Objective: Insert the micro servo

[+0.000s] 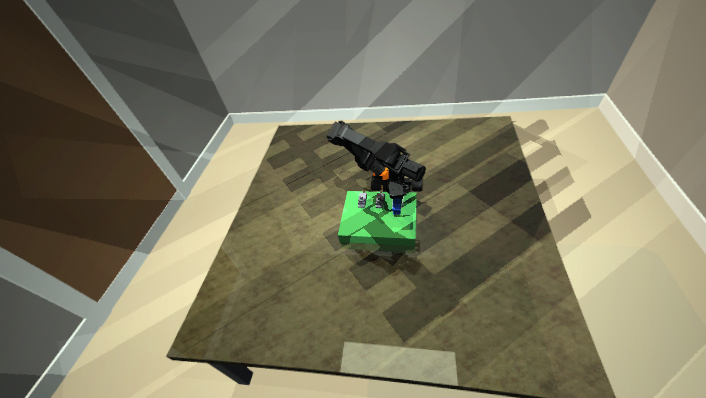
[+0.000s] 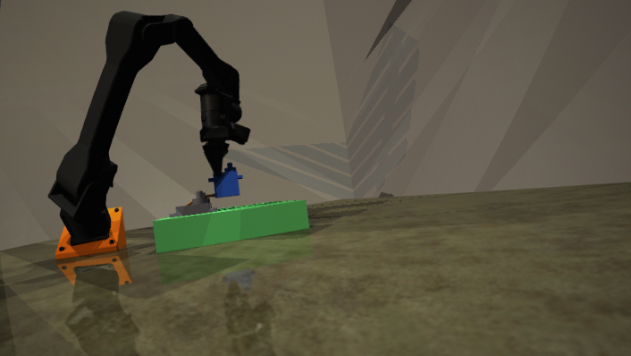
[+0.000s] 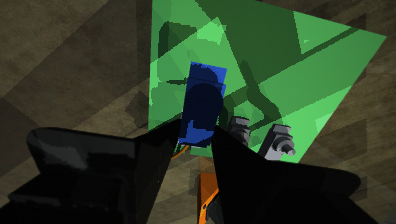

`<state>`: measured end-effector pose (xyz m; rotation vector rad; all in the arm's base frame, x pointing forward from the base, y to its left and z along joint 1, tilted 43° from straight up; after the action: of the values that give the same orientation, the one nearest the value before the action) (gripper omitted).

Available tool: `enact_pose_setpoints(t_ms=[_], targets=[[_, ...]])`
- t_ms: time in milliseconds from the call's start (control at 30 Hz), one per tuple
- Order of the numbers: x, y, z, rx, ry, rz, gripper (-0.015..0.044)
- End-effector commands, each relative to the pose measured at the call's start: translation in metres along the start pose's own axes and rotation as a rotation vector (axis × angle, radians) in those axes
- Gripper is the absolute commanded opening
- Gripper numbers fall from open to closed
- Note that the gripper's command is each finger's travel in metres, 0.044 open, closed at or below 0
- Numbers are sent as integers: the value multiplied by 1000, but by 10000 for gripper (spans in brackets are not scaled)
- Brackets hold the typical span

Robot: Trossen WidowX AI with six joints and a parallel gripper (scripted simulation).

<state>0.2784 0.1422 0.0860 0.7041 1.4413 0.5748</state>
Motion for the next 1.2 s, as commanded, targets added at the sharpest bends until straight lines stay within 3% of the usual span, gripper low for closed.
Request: enact_pose_setpoints(t_ms=[0, 367, 1167], targets=[[1, 2, -15, -5, -9, 8, 0], [7, 2, -65, -3, -7, 8, 0], [8, -18, -66, -3, -7, 8, 0]])
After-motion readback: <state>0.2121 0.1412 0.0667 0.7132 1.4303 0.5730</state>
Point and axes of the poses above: the point midway between the two fingers, 35 mm back from their tips, its own y axis back along the fingers, its own x axis across the jaws, z = x × y, the point moved 6 cm from there along y, back along the fingers, and after that the axes turned 7 degrees about y, right-handed, at the moved point
